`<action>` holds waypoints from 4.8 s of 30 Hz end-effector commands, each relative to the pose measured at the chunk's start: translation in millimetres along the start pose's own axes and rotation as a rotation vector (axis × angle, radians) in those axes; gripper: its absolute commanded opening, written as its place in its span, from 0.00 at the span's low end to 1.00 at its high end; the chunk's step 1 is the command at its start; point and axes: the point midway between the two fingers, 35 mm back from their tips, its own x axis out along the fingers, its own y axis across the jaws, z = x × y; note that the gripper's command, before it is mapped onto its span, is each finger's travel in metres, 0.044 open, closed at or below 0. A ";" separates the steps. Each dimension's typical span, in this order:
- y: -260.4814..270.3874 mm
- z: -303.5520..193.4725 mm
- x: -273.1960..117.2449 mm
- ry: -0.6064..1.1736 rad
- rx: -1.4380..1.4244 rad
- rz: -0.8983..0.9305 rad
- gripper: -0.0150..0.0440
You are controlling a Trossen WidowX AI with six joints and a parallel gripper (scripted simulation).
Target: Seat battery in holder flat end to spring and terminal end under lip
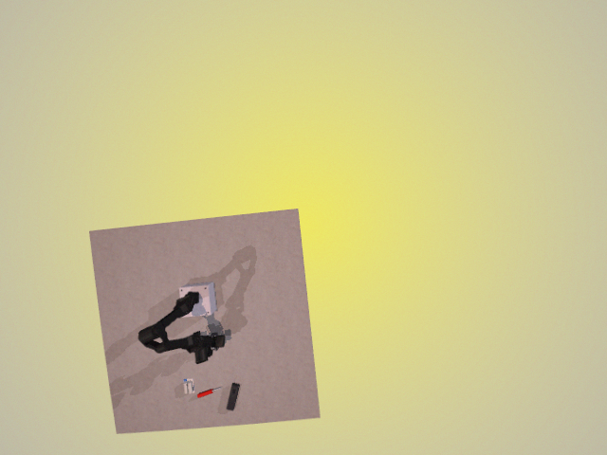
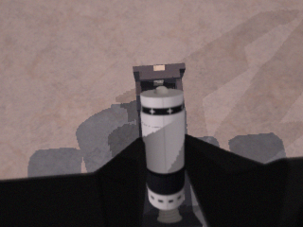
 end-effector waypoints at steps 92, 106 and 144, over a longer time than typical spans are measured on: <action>-1.0 2.8 17.0 0.495 0.002 -0.016 0.38; -1.0 10.3 20.8 0.506 0.002 -0.018 0.38; -0.8 23.4 12.4 0.512 0.003 -0.023 0.55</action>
